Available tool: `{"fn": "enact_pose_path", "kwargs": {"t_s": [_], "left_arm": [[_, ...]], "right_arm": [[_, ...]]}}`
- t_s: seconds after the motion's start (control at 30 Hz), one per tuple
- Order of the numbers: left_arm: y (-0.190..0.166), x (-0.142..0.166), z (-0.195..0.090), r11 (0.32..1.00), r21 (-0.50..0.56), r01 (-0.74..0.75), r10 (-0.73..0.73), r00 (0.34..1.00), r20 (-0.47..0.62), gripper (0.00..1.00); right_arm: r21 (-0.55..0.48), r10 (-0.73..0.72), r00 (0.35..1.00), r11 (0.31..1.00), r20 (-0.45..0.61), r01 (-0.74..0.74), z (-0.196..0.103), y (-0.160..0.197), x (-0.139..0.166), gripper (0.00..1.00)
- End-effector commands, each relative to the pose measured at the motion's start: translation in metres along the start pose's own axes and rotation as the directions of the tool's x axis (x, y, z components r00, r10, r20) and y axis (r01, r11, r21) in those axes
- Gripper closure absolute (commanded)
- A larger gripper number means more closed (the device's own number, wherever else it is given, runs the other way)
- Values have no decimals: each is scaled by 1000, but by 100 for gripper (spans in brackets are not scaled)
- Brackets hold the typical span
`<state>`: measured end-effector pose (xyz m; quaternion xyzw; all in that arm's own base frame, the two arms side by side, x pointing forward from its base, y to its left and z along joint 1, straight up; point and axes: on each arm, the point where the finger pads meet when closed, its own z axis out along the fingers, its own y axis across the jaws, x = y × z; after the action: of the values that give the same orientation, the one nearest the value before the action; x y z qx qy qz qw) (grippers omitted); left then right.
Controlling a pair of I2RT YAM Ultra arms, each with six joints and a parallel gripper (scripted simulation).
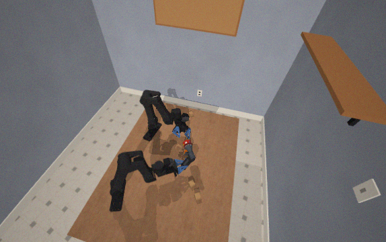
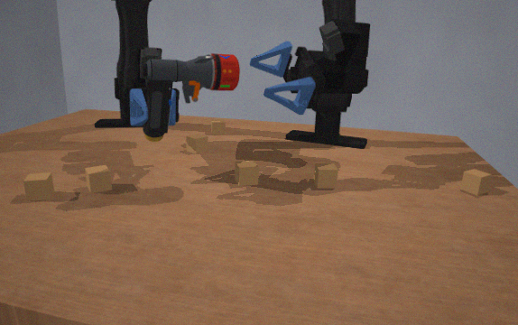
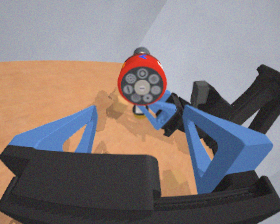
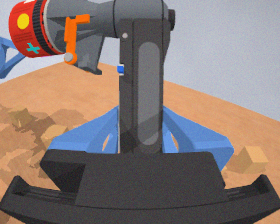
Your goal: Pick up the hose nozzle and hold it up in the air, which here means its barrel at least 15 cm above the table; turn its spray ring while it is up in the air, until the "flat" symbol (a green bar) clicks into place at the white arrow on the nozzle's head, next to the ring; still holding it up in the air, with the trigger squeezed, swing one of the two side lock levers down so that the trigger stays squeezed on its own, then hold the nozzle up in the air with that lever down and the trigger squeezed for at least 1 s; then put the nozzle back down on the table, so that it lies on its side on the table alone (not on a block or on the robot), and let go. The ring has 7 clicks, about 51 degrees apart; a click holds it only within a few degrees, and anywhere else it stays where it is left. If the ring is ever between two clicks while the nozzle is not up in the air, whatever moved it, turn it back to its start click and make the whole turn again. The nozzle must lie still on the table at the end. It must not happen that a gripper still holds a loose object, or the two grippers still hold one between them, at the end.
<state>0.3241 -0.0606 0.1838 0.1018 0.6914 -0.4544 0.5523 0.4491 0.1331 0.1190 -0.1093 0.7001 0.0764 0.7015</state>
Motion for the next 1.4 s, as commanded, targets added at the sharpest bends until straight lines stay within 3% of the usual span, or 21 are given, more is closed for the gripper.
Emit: {"fn": "enact_pose_path", "kwargs": {"t_s": [0.0,0.13,0.23,0.77,1.07,1.13,1.37], "left_arm": [[2,-7,-1,1000,-6,-19,19,999,35,13],[-1,3,-3,1000,-6,1,0,1000,30,13],[-2,-18,9,998,23,-52,51,998,42,13],[1,-11,28,1000,12,-28,28,999,27,13],[-9,-23,38,997,26,-74,72,996,47,13],[1,-11,42,999,12,-31,31,999,26,13],[-2,-13,52,999,15,-41,40,999,29,13]], "right_arm": [[2,26,980,1000,198,-27,2,1,-63,64],[2,26,980,1000,198,-27,2,1,-63,64],[2,26,980,1000,198,-27,2,1,-63,64],[2,26,980,1000,198,-27,2,1,-63,64],[2,26,980,1000,198,-27,2,1,-63,64],[2,26,980,1000,198,-27,2,1,-63,64],[2,26,980,1000,198,-27,2,1,-63,64]]}}
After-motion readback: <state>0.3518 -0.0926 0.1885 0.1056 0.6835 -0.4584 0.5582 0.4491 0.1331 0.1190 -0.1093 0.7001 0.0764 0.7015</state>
